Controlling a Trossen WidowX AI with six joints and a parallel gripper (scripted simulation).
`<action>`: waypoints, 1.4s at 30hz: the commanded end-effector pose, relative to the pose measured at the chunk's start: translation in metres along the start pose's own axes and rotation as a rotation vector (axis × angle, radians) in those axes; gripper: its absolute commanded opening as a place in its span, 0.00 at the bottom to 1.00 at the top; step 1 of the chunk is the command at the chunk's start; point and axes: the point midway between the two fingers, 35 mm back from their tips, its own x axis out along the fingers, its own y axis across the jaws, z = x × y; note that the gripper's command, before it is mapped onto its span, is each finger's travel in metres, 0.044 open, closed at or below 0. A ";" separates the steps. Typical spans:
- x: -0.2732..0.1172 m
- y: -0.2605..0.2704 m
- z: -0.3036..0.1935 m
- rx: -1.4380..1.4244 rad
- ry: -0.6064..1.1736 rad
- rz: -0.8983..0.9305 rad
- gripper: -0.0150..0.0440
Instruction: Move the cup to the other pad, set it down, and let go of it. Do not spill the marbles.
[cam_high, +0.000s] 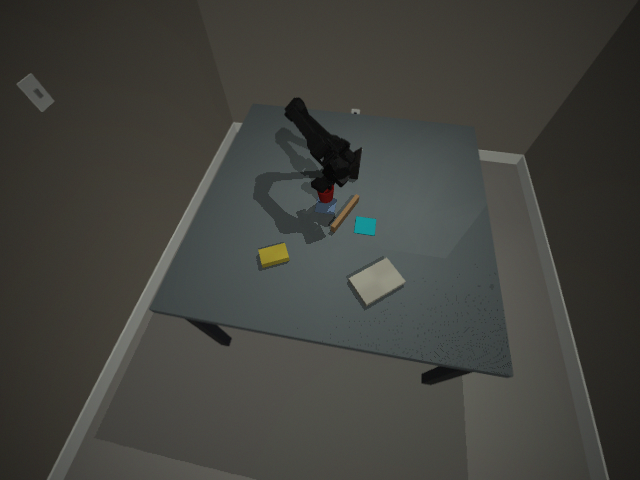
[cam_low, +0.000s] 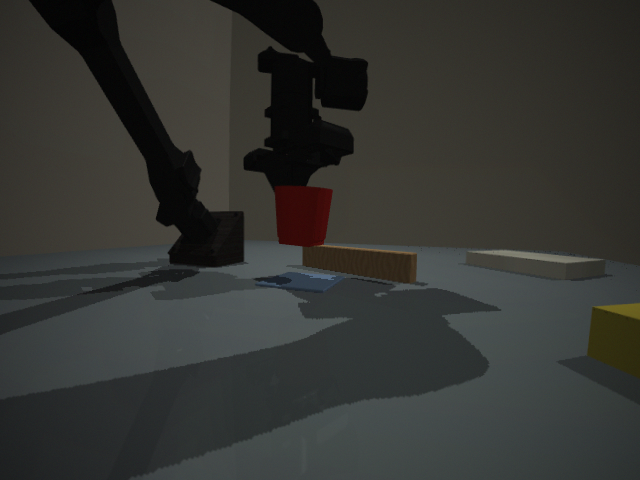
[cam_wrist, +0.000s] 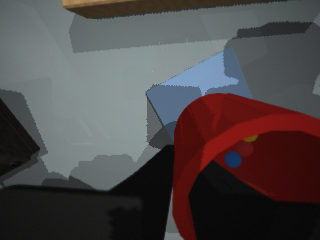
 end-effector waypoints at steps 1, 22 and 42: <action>-0.013 0.000 0.000 0.002 0.000 0.001 0.25; -0.013 -0.001 0.000 -0.001 0.002 -0.002 0.25; -0.014 0.002 0.029 0.002 -0.001 0.000 0.25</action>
